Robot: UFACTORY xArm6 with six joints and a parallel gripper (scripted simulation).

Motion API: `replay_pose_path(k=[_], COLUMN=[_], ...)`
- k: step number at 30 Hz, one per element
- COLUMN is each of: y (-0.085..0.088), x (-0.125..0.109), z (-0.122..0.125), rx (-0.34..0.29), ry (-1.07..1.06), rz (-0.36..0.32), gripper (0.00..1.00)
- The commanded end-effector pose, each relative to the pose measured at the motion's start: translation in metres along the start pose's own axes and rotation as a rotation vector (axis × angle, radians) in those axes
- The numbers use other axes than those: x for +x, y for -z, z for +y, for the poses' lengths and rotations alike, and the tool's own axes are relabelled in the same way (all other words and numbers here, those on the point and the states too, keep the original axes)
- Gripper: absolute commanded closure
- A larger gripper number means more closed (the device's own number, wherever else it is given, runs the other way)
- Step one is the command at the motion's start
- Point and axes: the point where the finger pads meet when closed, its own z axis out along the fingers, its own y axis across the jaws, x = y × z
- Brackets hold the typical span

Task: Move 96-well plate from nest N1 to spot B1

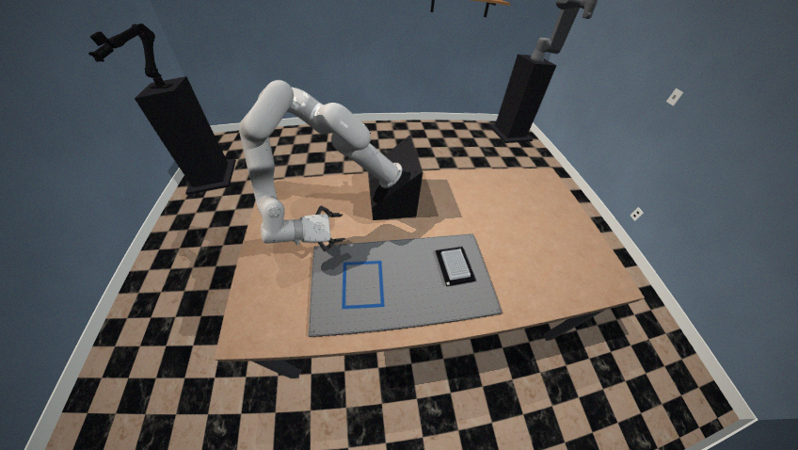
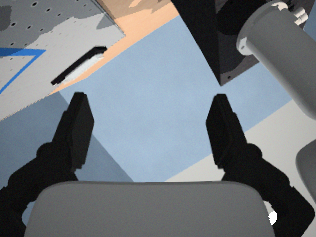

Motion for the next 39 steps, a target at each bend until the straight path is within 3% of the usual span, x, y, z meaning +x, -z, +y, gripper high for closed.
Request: replay_pose_path(k=[1, 10, 12, 16, 19, 23, 26, 30, 36, 39], y=[-0.006, -0.025, -0.027, -0.037, -0.04, -0.051, -0.055, -0.066, -0.074, -0.083], x=[-0.004, -0.02, -0.022, -0.032, -0.034, -0.045, -0.05, -0.061, -0.069, -0.079], z=[-0.012, -0.041, -0.044, -0.058, -0.062, -0.075, -0.08, -0.092, -0.1, -0.108], rx=[-0.032, -0.102, -0.102, -0.137, -0.138, -0.17, -0.171, -0.2, -0.208, -0.227], ry=[0.052, 0.21, 0.21, 0.304, 0.306, 0.401, 0.404, 0.502, 0.531, 0.606], rz=[0.058, 0.215, 0.215, 0.304, 0.305, 0.393, 0.395, 0.481, 0.506, 0.569], gripper=[0.0, 0.0, 0.0, 0.0, 0.0, 0.0, 0.0, 0.0, 0.0, 0.0])
